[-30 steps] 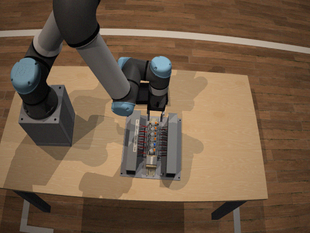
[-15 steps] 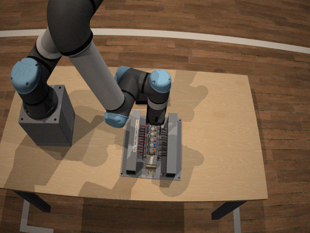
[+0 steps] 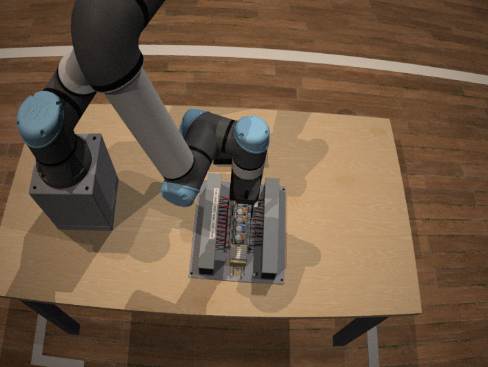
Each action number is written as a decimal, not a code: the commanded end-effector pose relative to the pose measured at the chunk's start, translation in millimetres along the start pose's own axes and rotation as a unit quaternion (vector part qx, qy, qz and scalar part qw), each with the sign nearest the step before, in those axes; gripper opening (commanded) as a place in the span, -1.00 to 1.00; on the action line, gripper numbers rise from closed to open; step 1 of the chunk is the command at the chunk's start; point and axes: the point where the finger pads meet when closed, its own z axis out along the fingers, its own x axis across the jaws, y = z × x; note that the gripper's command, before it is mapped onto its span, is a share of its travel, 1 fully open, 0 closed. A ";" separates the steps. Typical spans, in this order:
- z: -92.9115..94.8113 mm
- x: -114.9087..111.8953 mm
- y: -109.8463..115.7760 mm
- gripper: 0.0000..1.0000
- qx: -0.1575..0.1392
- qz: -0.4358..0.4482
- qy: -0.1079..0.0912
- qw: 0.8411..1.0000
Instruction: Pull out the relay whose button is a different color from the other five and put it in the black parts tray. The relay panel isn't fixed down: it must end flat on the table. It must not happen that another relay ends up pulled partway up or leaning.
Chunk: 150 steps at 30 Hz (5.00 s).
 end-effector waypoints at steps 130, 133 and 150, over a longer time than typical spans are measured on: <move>51.1 0.1 -14.9 0.97 0.000 0.000 -0.001 1.000; 51.1 0.1 -14.9 0.97 0.000 0.000 -0.001 1.000; 51.1 0.0 -14.9 0.97 0.000 0.000 -0.001 1.000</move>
